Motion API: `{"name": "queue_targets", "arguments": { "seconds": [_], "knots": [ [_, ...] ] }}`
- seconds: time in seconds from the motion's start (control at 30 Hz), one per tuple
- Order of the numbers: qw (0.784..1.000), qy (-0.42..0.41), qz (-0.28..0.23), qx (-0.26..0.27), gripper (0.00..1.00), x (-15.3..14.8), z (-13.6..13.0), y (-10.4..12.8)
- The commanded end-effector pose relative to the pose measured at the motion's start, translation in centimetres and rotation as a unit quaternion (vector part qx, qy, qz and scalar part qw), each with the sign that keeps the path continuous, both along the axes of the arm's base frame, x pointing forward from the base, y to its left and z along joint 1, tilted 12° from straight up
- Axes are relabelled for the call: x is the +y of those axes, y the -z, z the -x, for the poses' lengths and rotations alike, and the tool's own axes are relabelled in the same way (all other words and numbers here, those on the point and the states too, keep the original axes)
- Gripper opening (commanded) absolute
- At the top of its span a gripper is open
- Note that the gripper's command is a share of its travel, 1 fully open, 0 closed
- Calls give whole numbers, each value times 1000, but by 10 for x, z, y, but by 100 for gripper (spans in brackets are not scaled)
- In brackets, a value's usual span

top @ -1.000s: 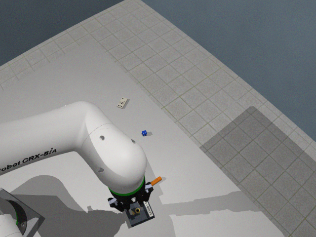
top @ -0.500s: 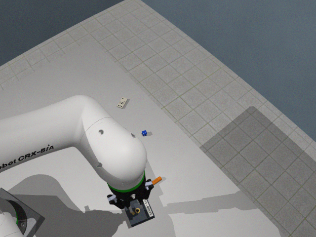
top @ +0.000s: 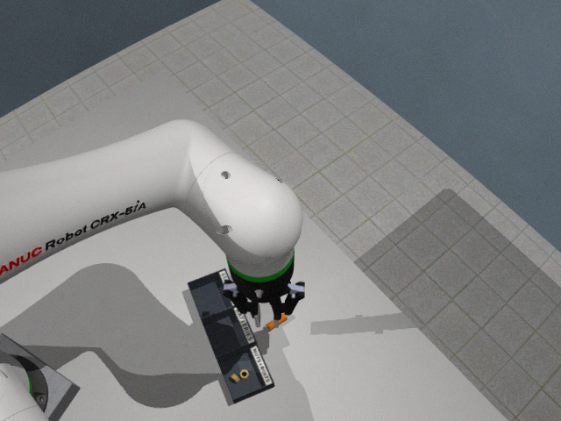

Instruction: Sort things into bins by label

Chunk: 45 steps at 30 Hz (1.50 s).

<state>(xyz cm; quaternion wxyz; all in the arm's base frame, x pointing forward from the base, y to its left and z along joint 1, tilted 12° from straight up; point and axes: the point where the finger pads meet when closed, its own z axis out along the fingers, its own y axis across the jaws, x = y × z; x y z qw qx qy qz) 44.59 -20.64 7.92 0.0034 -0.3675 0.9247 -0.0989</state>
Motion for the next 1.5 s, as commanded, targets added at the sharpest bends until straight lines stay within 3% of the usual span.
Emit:
{"name": "queue_targets", "arguments": {
  "seconds": [0.0, 0.2, 0.23, 0.37, 0.7, 0.77, 0.8, 1.47],
  "knots": [
    [997, 78, -2, -11, 26, 5, -24, -1],
    [990, 140, -8, -24, 26, 5, -24, -1],
    [982, 186, -12, -32, 26, 5, -24, -1],
    [970, 240, -17, -41, 26, 5, -24, -1],
    [916, 394, -25, -68, 26, 6, -24, -1],
    [916, 394, -25, -68, 26, 6, -24, -1],
    [896, 436, -22, -76, 26, 6, -24, -1],
    [896, 437, -22, -76, 26, 5, -24, -1]
  ]
}}
